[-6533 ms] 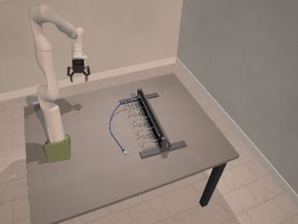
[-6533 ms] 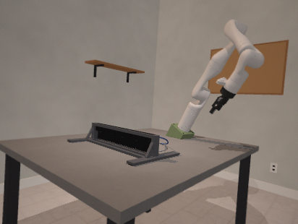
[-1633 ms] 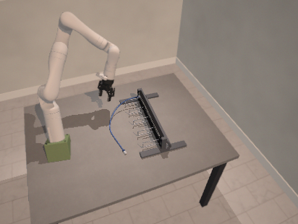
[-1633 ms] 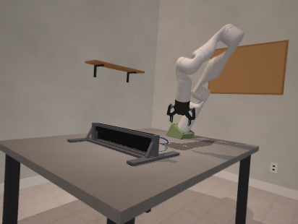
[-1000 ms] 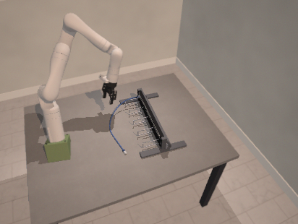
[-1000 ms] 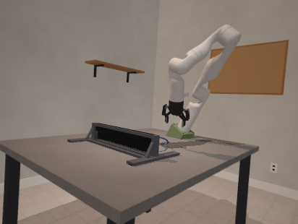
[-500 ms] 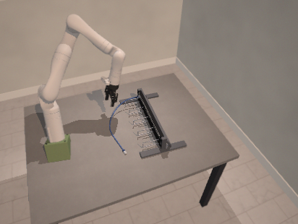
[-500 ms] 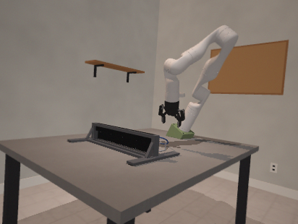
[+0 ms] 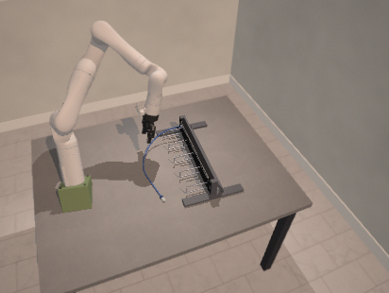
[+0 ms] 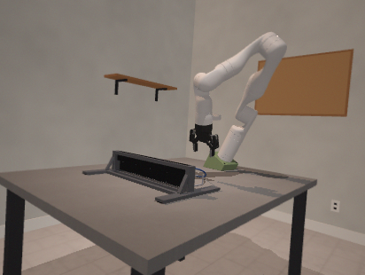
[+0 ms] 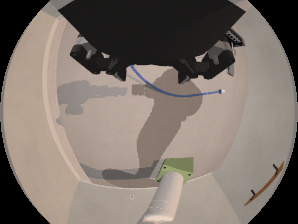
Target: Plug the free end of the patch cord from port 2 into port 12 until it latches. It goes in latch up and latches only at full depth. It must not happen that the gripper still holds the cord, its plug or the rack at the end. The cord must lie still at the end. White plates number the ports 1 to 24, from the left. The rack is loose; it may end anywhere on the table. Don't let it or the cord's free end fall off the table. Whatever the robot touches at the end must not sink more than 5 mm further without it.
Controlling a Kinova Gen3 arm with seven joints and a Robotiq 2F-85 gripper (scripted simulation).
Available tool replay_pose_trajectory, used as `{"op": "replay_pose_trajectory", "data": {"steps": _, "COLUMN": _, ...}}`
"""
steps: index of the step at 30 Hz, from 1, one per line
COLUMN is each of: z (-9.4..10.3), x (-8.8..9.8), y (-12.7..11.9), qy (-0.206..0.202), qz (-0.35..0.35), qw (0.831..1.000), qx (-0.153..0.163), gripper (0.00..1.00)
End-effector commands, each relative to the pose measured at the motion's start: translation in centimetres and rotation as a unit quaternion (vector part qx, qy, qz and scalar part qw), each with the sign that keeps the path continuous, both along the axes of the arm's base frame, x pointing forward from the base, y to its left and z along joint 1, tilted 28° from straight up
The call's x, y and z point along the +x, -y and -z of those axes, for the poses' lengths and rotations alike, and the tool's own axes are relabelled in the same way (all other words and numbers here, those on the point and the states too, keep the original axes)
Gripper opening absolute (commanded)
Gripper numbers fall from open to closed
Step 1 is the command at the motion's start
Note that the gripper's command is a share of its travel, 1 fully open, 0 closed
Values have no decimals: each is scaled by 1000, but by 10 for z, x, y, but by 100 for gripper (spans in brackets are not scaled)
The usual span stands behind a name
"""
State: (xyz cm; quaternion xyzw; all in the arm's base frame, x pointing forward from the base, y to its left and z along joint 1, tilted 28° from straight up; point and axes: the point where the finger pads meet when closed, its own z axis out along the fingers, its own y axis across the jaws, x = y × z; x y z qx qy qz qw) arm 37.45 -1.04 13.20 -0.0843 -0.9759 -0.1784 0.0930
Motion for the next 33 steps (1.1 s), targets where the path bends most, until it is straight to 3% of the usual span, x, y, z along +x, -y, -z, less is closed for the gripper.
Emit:
{"op": "replay_pose_trajectory", "data": {"steps": 1, "z": 4, "x": -1, "y": 6, "qy": -5, "qz": 8, "qw": 1000, "qx": -1, "gripper": 100}}
{"op": "replay_pose_trajectory", "data": {"steps": 7, "z": 4, "x": -1, "y": 6, "qy": -5, "qz": 8, "qw": 1000, "qx": -1, "gripper": 100}}
{"op": "replay_pose_trajectory", "data": {"steps": 8, "z": 12, "x": 1, "y": 19, "qy": -12, "qz": 49, "qw": 999, "qx": 2, "gripper": 100}}
{"op": "replay_pose_trajectory", "data": {"steps": 17, "z": 12, "x": 1, "y": 19, "qy": -12, "qz": 49, "qw": 999, "qx": 2, "gripper": 100}}
{"op": "replay_pose_trajectory", "data": {"steps": 18, "z": 21, "x": 2, "y": 33, "qy": -20, "qz": 90, "qw": 996, "qx": 4, "gripper": 100}}
{"op": "replay_pose_trajectory", "data": {"steps": 27, "z": 21, "x": 2, "y": 33, "qy": -20, "qz": 90, "qw": 996, "qx": 4, "gripper": 100}}
{"op": "replay_pose_trajectory", "data": {"steps": 28, "z": 30, "x": 3, "y": 47, "qy": -27, "qz": 130, "qw": 991, "qx": 7, "gripper": 100}}
{"op": "replay_pose_trajectory", "data": {"steps": 33, "z": 30, "x": 3, "y": 47, "qy": -27, "qz": 130, "qw": 991, "qx": 7, "gripper": 100}}
